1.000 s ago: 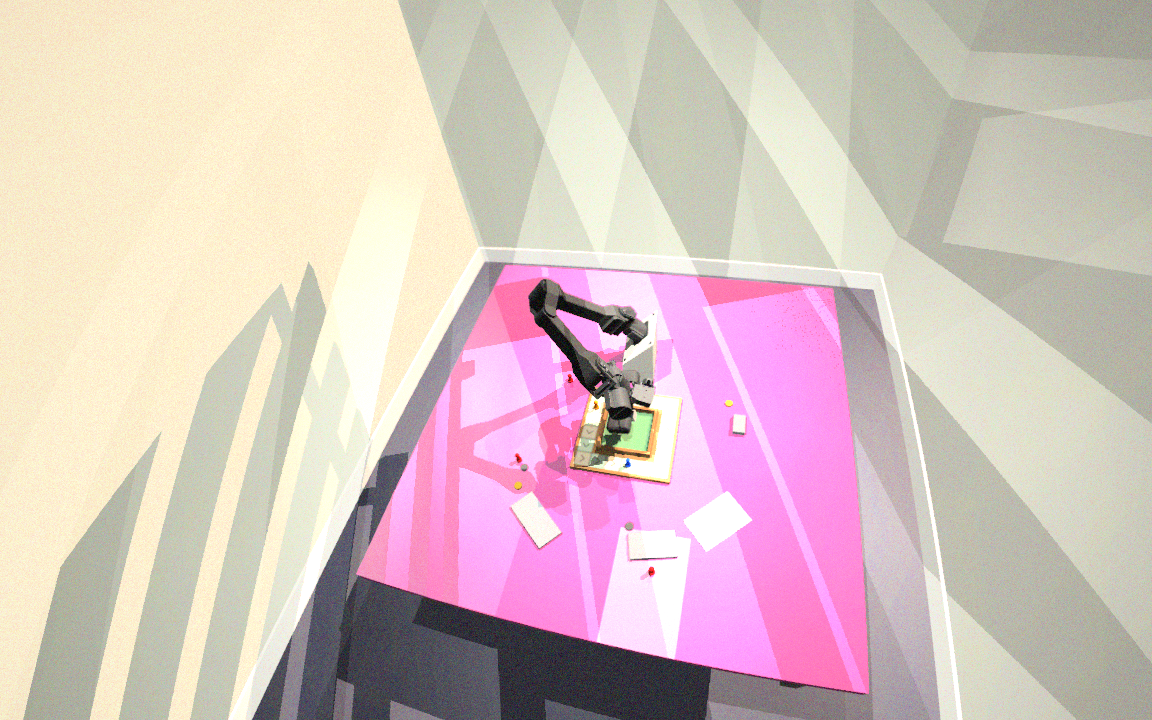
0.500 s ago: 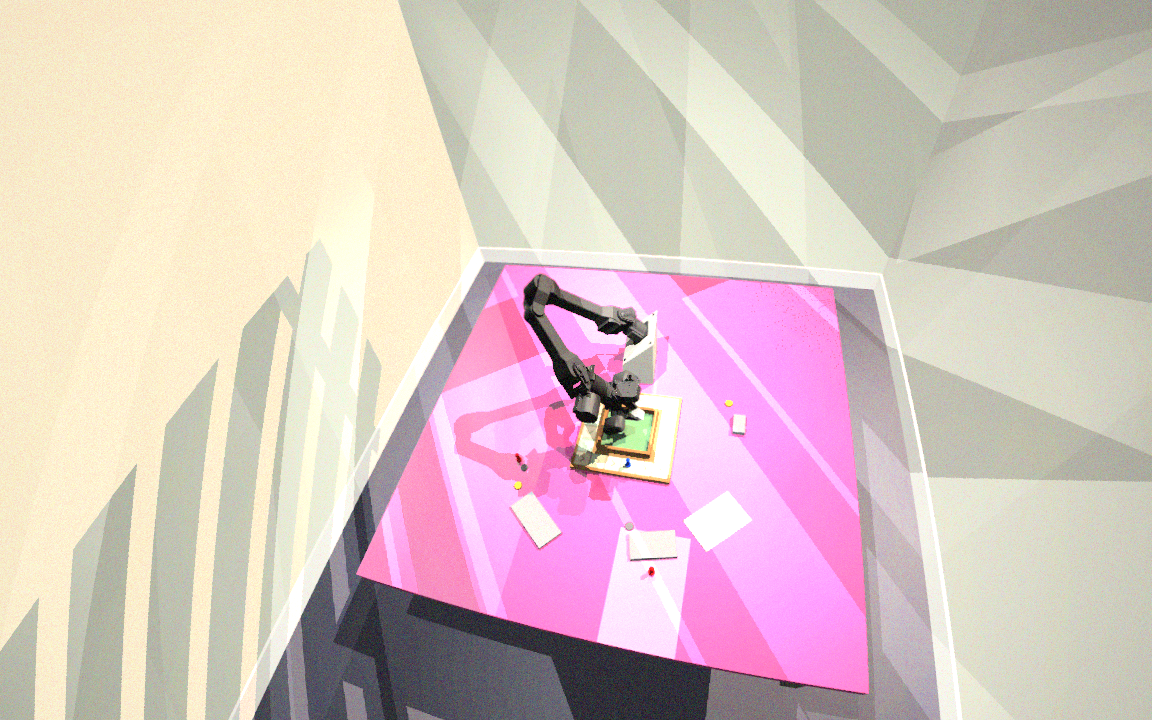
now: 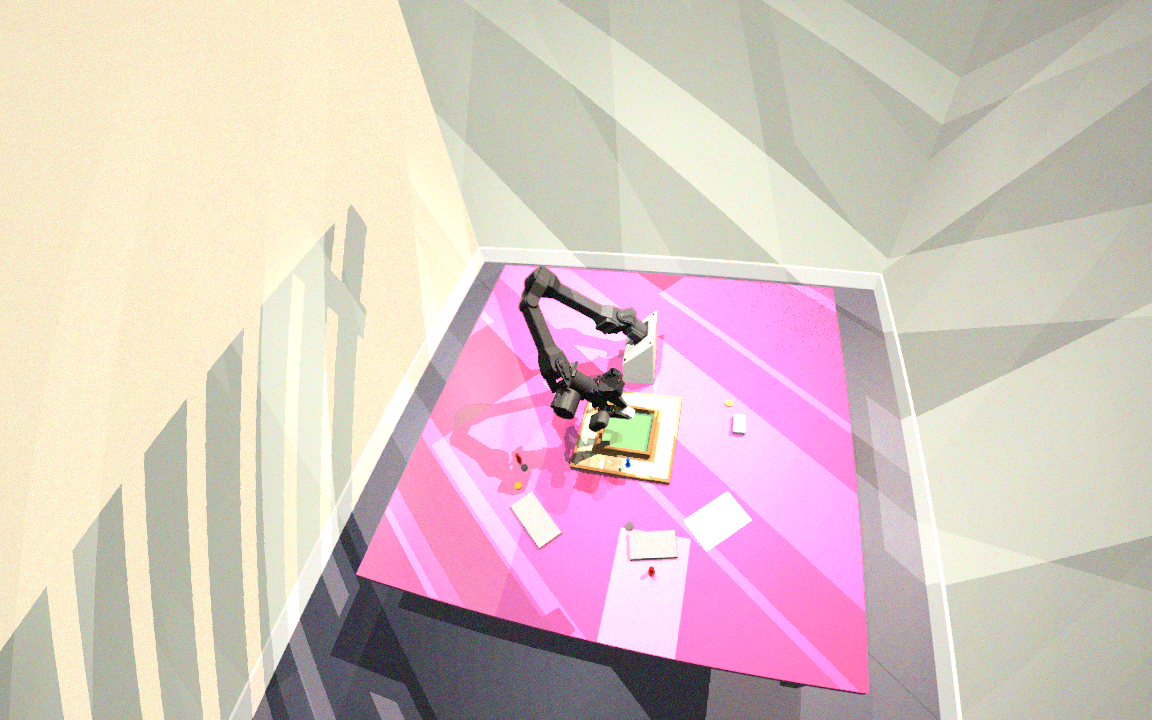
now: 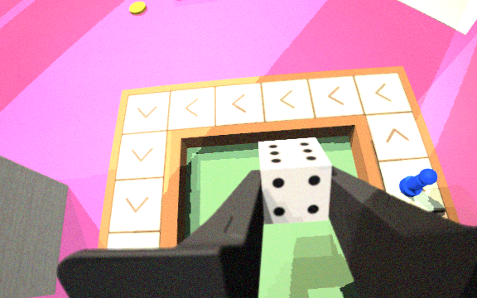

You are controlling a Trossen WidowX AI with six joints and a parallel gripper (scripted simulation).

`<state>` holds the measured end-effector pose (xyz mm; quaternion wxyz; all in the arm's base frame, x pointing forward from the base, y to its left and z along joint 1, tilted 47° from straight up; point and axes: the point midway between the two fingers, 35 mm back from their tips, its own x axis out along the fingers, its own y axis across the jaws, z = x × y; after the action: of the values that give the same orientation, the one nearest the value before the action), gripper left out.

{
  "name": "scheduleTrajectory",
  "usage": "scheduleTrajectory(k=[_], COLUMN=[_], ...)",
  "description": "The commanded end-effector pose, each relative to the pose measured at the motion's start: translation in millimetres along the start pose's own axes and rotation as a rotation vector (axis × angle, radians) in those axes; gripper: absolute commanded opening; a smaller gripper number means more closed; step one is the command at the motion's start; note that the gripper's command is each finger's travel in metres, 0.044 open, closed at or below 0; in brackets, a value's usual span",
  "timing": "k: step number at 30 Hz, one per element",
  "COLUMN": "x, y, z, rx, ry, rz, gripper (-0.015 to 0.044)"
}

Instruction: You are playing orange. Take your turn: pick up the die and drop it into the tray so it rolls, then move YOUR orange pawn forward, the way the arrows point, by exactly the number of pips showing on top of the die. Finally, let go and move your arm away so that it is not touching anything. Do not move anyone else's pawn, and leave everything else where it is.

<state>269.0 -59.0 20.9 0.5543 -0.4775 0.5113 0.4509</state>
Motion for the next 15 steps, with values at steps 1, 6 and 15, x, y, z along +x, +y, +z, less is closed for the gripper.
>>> scheduleTrajectory(k=[1,6,15], x=[-7.4,-7.2,-6.5], y=[2.2,2.5,2.1], z=[0.1,0.0,-0.5], rx=[-0.003,-0.003,0.001], ry=[-0.009,-0.009,-0.004], rz=[0.007,0.007,0.007], gripper=[0.0,0.0,0.0])
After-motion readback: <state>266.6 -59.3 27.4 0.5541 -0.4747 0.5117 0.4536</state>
